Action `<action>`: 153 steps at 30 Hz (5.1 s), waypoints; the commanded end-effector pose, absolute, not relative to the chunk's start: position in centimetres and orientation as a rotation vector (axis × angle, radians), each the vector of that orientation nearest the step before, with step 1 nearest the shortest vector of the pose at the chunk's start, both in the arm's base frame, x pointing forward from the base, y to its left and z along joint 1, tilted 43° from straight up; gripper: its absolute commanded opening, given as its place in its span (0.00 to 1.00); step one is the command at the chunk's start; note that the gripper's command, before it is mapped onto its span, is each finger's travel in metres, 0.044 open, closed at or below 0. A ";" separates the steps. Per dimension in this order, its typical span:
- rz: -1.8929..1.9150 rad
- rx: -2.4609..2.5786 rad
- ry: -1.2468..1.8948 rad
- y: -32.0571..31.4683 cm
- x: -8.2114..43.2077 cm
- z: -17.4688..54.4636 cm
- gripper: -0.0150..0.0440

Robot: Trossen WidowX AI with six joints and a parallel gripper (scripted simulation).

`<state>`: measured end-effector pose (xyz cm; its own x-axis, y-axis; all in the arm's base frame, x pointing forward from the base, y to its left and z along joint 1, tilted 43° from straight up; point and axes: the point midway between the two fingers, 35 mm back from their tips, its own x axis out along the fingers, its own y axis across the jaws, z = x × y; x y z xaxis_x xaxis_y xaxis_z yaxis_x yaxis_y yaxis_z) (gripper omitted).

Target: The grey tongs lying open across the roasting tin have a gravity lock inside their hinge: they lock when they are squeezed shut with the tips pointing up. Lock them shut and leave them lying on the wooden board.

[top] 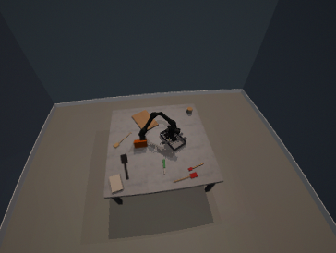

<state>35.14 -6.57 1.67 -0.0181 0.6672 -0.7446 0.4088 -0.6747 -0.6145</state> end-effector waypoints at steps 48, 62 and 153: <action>1.747 -2.066 -1.063 -12.5 36.3 4.2 0.31; 1.722 -2.103 -1.000 -14.9 36.0 6.7 0.93; 1.815 -1.890 -0.879 -6.1 36.1 -4.0 0.91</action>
